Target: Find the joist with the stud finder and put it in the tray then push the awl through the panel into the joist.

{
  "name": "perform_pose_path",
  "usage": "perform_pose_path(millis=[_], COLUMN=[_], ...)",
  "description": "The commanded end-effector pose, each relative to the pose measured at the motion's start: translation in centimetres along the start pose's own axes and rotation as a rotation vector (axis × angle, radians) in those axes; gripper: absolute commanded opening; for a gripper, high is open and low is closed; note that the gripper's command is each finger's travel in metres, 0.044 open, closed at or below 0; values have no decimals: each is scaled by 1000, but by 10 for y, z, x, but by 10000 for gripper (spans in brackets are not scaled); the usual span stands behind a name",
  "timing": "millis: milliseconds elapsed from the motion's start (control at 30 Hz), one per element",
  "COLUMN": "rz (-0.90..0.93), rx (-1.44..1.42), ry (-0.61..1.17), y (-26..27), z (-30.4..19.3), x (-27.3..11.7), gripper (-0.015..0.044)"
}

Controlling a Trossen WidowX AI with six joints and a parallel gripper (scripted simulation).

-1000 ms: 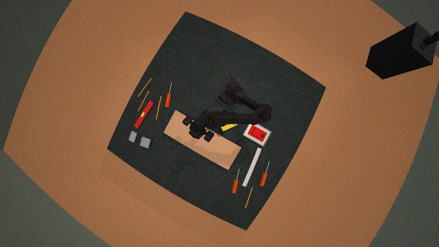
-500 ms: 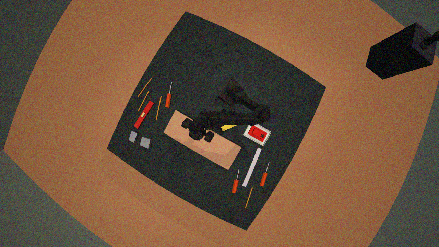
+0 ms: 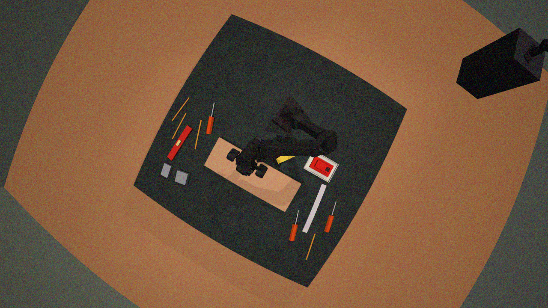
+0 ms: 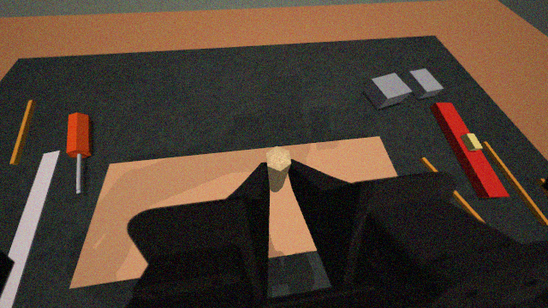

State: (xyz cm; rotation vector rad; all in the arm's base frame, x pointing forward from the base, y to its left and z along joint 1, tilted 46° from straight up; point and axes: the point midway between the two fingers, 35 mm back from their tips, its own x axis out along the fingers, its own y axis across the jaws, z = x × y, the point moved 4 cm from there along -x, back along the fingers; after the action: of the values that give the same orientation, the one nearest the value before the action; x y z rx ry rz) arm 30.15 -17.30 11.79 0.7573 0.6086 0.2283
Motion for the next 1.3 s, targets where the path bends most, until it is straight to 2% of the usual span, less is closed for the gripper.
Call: perform_pose_path(millis=[0,1267], rz=[-4,-3], rx=[9,9], ry=[2,2], y=[-1,-1], z=[-4,-22], x=[2,19], gripper=[0,0])
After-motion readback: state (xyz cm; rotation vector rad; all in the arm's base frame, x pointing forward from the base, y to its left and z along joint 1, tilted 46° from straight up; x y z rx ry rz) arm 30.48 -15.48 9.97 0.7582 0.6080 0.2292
